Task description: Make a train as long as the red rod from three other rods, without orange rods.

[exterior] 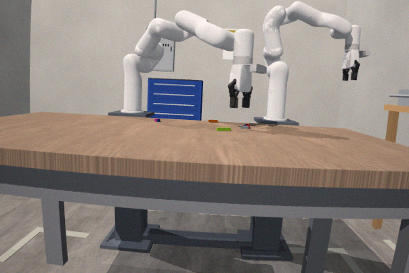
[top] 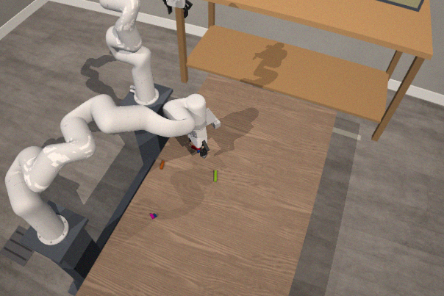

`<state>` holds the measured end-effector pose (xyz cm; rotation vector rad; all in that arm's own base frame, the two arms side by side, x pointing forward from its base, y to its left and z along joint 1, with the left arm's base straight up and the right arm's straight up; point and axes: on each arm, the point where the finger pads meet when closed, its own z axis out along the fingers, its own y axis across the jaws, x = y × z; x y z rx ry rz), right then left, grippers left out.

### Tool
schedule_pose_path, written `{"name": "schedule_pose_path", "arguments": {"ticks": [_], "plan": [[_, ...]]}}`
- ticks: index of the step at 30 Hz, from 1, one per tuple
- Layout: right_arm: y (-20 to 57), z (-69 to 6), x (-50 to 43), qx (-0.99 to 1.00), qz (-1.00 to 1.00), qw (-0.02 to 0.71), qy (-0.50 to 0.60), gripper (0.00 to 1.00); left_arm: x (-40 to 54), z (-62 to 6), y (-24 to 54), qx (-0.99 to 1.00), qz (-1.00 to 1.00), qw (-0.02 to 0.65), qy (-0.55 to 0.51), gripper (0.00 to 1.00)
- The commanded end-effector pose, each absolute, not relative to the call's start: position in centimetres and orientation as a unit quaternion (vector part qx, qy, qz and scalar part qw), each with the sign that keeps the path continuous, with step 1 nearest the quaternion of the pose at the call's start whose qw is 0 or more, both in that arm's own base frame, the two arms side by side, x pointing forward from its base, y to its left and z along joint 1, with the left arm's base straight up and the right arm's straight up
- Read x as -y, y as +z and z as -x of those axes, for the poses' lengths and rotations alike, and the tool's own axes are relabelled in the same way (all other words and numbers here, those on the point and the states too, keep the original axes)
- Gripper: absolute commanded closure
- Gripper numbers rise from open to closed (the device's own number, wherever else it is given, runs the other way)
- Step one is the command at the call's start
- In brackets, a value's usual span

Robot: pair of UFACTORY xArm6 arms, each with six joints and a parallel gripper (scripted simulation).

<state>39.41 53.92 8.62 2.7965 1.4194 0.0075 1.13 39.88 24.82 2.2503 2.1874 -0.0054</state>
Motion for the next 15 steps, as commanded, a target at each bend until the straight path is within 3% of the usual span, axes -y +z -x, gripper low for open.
{"name": "schedule_pose_path", "arguments": {"ticks": [1, 15], "plan": [[9.04, -39.12, -54.42, -0.526, -0.851, -0.001, 0.003, 0.0, -39.98, -1.13, 25.0, -0.697, -0.717, 0.0, 0.0, 0.0], [9.18, -38.16, -55.24, -0.675, -0.737, -0.001, 0.003, 0.0, -39.98, -1.13, 25.0, -0.697, -0.717, 0.0, 0.0, 0.0]]}}
